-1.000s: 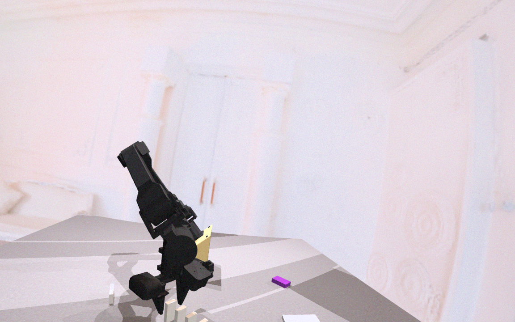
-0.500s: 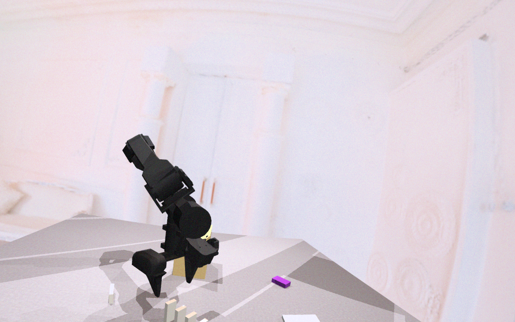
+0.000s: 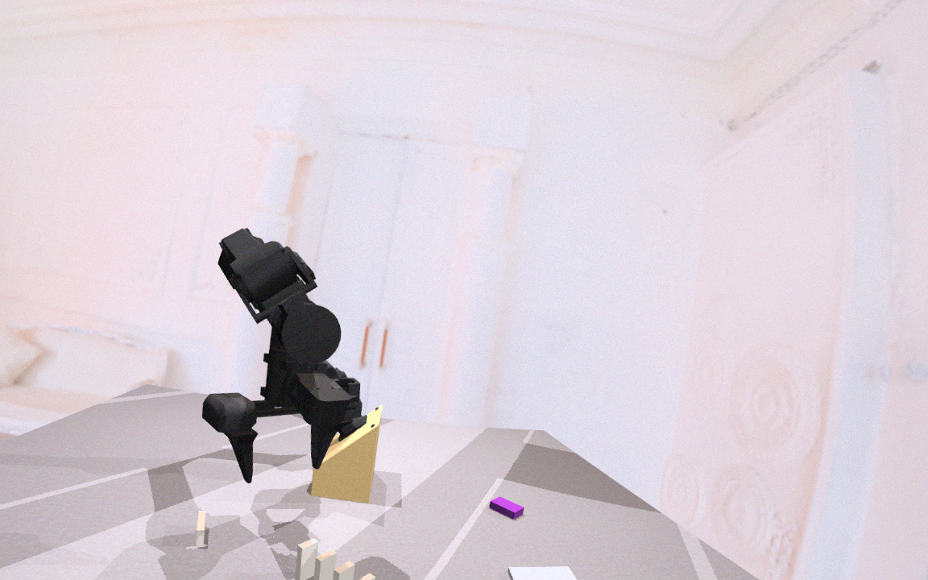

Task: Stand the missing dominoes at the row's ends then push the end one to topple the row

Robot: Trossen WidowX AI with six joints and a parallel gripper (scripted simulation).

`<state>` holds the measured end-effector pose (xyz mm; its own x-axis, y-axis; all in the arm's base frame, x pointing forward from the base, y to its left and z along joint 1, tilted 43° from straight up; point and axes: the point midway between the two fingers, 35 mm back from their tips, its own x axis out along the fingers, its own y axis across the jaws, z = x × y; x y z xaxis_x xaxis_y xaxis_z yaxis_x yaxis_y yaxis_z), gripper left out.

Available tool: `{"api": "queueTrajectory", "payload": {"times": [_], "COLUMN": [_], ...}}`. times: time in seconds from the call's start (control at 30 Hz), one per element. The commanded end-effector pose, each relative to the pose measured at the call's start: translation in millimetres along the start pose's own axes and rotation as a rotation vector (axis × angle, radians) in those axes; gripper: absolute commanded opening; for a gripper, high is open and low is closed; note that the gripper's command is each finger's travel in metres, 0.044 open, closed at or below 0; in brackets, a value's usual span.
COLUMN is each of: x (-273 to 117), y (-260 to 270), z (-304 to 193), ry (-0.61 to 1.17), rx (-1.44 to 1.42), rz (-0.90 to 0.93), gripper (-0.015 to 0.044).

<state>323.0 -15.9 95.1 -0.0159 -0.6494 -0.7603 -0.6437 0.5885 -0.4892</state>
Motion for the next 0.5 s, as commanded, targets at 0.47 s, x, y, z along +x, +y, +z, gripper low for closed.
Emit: {"api": "queueTrajectory", "payload": {"times": [0.47], "x": [73.7], "y": [-58.9], "z": [-108.1], "ry": [0.032], "rx": [0.376], "rz": [-0.025], "gripper": [0.0440]}}
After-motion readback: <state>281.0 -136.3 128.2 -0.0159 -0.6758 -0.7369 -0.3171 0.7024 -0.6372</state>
